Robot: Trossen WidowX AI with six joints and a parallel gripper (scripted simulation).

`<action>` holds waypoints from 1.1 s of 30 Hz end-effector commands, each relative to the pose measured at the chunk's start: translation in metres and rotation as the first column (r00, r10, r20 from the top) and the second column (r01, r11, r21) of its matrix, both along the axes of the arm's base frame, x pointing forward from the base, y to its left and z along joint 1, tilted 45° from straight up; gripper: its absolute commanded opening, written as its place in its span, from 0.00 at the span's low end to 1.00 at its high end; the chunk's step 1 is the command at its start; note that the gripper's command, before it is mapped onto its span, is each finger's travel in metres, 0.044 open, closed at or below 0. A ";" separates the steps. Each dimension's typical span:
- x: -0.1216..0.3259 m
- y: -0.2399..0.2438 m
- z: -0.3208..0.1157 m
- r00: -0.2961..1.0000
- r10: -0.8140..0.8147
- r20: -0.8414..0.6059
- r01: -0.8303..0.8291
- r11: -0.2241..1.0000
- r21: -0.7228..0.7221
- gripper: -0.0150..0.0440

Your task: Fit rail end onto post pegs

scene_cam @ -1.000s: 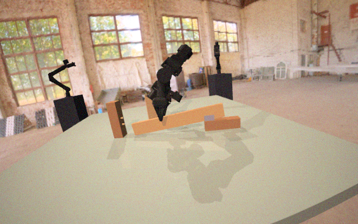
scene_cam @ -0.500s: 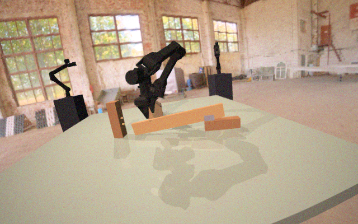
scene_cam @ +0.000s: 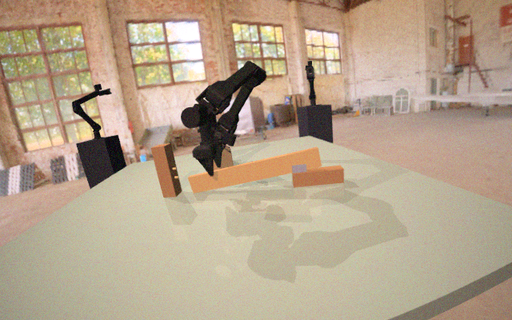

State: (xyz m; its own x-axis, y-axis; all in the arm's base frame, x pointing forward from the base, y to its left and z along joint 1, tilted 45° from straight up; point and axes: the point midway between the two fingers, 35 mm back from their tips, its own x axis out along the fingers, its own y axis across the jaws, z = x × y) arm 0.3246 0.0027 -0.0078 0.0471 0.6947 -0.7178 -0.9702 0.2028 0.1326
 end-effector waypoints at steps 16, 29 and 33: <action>-0.002 0.024 -0.024 1.000 -0.004 -0.011 0.005 1.000 0.010 1.00; -0.003 0.035 -0.034 1.000 -0.004 -0.011 0.004 1.000 0.012 0.91; -0.003 0.035 -0.034 1.000 -0.004 -0.011 0.004 1.000 0.012 0.73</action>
